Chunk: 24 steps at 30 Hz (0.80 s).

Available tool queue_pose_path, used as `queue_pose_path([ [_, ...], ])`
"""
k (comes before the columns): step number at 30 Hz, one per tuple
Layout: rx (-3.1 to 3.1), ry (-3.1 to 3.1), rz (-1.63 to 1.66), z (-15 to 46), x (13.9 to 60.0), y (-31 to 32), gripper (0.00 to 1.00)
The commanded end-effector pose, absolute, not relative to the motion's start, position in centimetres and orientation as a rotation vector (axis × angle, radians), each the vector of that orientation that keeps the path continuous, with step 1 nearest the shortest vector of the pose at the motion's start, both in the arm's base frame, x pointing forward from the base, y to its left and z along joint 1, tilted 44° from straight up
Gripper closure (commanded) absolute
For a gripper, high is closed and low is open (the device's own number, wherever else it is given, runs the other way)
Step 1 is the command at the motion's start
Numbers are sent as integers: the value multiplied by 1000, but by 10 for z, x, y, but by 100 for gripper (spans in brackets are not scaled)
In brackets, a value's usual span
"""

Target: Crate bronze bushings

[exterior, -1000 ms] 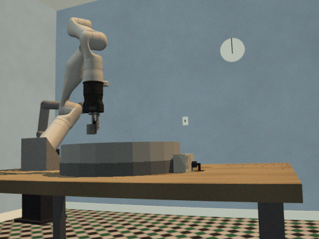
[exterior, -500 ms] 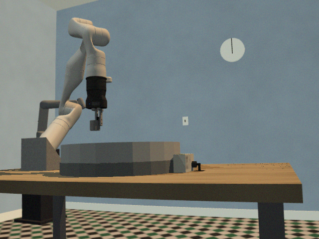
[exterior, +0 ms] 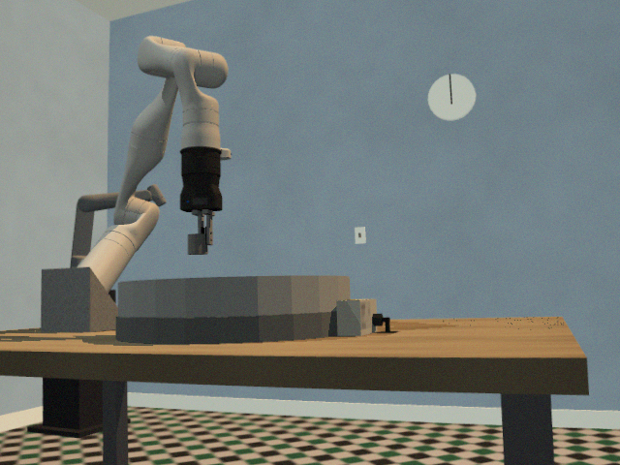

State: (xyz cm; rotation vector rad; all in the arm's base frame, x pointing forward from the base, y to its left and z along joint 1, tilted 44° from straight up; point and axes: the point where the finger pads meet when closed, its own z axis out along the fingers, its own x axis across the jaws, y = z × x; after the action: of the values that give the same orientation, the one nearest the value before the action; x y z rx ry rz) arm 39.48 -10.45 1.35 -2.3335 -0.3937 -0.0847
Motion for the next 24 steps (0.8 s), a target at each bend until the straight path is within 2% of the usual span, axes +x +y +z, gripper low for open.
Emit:
queue_pose_path([
  [1,-2337,-399,-93,10,420,-105,100],
  [3,-2338,-399,-93,8,439,-106,100],
  [15,-2338,-399,-93,8,439,-106,100],
  [20,-2339,-399,-94,3,488,-109,100],
  [24,-2339,-399,-94,3,488,-109,100],
])
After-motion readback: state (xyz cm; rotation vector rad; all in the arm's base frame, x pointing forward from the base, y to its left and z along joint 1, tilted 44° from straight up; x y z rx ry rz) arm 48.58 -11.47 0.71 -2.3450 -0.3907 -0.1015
